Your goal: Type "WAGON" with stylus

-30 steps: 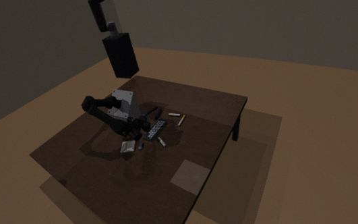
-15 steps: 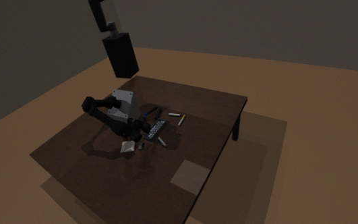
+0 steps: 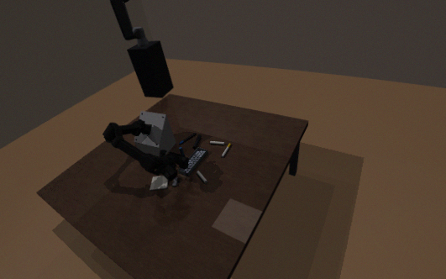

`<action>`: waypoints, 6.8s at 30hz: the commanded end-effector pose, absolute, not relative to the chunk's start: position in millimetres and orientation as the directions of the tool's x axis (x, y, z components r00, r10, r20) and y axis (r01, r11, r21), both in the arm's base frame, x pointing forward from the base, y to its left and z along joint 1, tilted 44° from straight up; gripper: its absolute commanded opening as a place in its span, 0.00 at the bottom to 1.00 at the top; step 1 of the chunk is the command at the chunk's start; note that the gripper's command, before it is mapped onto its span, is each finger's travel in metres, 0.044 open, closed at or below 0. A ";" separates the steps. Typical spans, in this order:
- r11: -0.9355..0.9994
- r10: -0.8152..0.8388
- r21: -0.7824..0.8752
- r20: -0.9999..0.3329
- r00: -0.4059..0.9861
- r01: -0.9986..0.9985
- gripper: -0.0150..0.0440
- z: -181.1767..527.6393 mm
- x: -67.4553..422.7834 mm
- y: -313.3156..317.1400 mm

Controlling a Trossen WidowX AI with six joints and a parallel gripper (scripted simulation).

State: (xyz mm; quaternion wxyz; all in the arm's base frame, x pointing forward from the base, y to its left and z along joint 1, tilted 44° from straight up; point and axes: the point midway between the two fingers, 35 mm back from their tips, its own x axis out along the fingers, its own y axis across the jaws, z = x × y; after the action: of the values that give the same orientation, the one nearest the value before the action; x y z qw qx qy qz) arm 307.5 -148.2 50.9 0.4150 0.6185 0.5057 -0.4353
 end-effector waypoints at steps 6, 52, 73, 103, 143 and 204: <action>-0.142 0.265 0.075 -0.958 0.110 0.987 0.25 49.7 307.5 -149.1; -0.142 0.264 0.074 -0.958 0.110 0.987 0.39 38.5 308.6 -158.9; -0.142 0.264 0.074 -0.958 0.110 0.987 0.39 35.0 308.3 -162.2; -0.135 0.259 0.082 -0.959 0.115 0.987 0.25 53.7 317.1 -131.2; -0.142 0.270 0.074 -0.956 0.111 0.987 0.39 -28.2 346.7 -74.9; -0.142 0.272 0.075 -0.956 0.111 0.987 0.39 -14.0 345.9 -60.5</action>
State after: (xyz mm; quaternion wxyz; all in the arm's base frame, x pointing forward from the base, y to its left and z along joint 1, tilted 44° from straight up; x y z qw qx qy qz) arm 348.4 -63.3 -14.6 0.4195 0.6190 0.5057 -0.4302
